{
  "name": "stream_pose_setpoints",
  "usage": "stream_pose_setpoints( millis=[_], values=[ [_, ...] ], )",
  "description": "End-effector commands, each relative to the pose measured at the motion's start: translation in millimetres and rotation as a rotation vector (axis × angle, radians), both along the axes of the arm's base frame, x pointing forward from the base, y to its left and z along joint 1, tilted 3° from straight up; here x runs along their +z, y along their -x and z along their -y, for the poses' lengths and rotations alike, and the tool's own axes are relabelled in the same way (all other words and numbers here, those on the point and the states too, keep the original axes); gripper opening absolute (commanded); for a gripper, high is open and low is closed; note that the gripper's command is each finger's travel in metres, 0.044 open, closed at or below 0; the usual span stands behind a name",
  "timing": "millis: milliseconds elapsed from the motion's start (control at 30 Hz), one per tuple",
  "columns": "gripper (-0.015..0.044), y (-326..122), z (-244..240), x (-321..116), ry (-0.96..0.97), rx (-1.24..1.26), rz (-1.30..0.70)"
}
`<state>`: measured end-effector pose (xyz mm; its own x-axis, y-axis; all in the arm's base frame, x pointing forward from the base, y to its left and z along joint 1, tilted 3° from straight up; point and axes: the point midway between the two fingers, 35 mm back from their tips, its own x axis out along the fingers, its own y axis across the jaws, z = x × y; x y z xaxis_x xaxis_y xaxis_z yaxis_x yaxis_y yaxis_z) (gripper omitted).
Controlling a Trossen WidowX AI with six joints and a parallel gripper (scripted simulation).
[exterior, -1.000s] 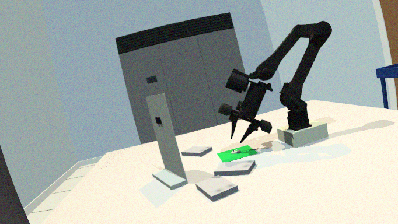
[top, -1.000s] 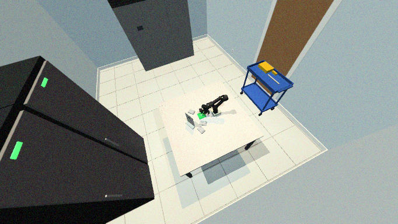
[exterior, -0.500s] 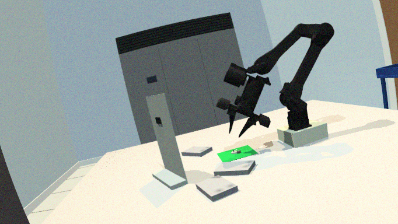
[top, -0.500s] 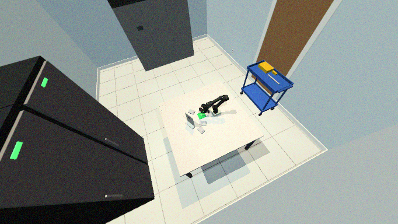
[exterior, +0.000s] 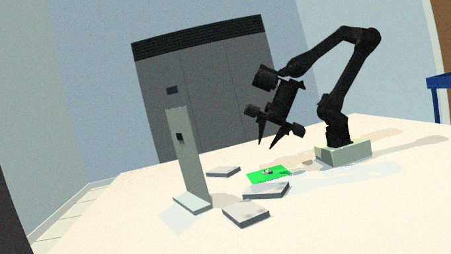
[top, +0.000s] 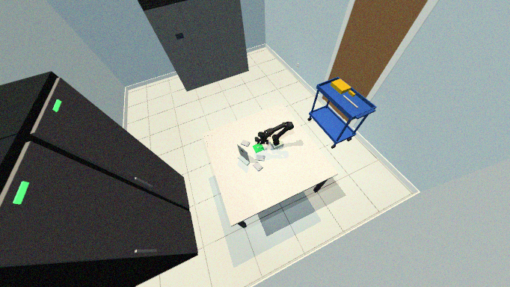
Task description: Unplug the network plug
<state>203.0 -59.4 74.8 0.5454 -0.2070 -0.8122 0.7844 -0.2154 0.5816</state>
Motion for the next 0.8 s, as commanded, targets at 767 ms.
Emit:
stream_pose_setpoints(
  millis=[767],
  values=[
    [0.0156, 6, -3, 33, 0.0, 0.001, -0.001]
  ],
)
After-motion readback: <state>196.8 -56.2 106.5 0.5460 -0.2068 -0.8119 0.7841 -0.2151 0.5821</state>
